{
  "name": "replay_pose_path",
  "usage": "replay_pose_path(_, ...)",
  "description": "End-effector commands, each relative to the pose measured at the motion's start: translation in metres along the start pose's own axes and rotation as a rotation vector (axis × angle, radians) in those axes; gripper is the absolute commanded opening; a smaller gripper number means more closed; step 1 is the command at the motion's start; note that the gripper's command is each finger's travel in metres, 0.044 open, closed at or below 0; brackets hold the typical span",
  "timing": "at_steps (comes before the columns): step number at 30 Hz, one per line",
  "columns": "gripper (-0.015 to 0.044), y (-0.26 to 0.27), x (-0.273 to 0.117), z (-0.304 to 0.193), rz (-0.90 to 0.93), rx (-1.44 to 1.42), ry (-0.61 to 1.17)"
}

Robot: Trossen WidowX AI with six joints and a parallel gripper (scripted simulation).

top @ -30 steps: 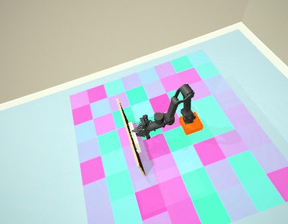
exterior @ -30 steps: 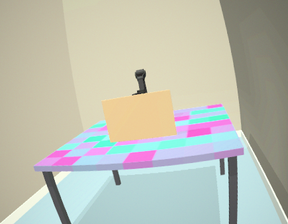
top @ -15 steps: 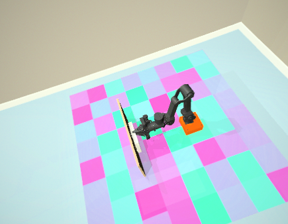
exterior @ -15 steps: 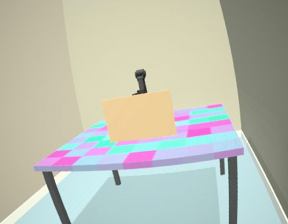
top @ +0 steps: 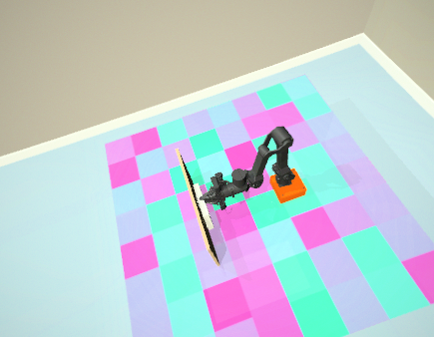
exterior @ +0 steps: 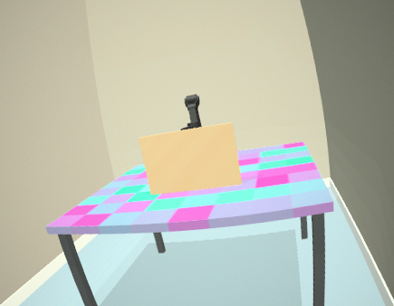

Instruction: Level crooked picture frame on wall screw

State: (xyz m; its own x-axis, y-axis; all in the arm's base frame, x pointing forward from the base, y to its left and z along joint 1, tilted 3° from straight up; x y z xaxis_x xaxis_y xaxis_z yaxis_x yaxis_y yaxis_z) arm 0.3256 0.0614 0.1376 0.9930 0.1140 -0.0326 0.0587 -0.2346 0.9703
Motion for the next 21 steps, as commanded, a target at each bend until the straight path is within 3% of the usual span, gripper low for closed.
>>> replay_pose_path(1, 0.0, 0.0025, 0.0001, -0.0003, 0.004, -0.004, 0.001)
replay_pose_path(21, 0.0, 0.0089, 0.0002, -0.0011, 0.004, -0.004, 0.001)
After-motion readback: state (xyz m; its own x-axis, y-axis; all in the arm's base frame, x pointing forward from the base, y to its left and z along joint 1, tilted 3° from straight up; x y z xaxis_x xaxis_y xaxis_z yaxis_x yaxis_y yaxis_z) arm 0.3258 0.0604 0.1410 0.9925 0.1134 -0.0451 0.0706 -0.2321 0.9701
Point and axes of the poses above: the point midway between the two fingers, 35 mm back from their tips, its own x axis out along the fingers, its own y axis across the jaws, z = x × y, the point moved 5 cm from there along -x, back along the fingers, and after that the axes turned 7 degrees about x, right-handed, at the moved point
